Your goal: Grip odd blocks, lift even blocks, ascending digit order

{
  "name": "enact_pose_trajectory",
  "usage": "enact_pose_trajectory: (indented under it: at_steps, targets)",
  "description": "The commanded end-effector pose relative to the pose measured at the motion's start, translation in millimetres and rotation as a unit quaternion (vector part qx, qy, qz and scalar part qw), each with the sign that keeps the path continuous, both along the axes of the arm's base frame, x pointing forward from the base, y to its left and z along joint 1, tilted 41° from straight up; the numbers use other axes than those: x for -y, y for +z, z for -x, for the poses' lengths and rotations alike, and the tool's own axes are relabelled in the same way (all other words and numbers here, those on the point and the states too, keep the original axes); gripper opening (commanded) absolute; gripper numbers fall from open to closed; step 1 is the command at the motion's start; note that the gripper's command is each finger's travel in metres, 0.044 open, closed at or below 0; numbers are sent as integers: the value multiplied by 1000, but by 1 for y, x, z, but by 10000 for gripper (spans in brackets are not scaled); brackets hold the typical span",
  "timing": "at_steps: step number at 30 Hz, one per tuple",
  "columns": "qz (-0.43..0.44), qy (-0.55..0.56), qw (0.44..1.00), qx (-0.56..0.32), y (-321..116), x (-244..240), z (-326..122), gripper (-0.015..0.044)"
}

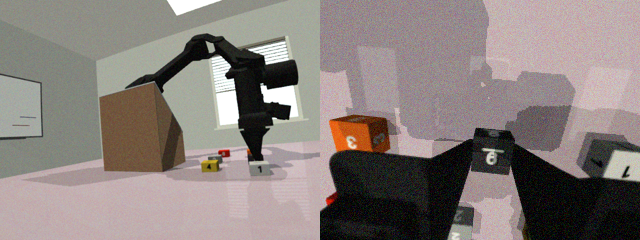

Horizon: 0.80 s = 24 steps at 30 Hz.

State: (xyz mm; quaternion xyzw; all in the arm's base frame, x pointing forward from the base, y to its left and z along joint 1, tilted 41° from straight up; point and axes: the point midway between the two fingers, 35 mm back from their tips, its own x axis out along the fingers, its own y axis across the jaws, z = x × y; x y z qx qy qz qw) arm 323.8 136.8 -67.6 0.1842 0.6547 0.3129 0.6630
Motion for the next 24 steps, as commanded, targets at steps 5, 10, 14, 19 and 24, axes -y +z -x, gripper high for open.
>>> enact_pose_trajectory:
  at_steps: [5,10,14,19,24]
  targets:
    - [-2,-2,1000,0,0,-1,0,251]
    - [-2,-2,1000,0,0,-1,0,383]
    - [-2,-2,1000,0,3,1,-1,400]
    - [-2,-2,1000,0,27,24,-3,400]
    - [1,-2,1000,0,48,13,2,400]
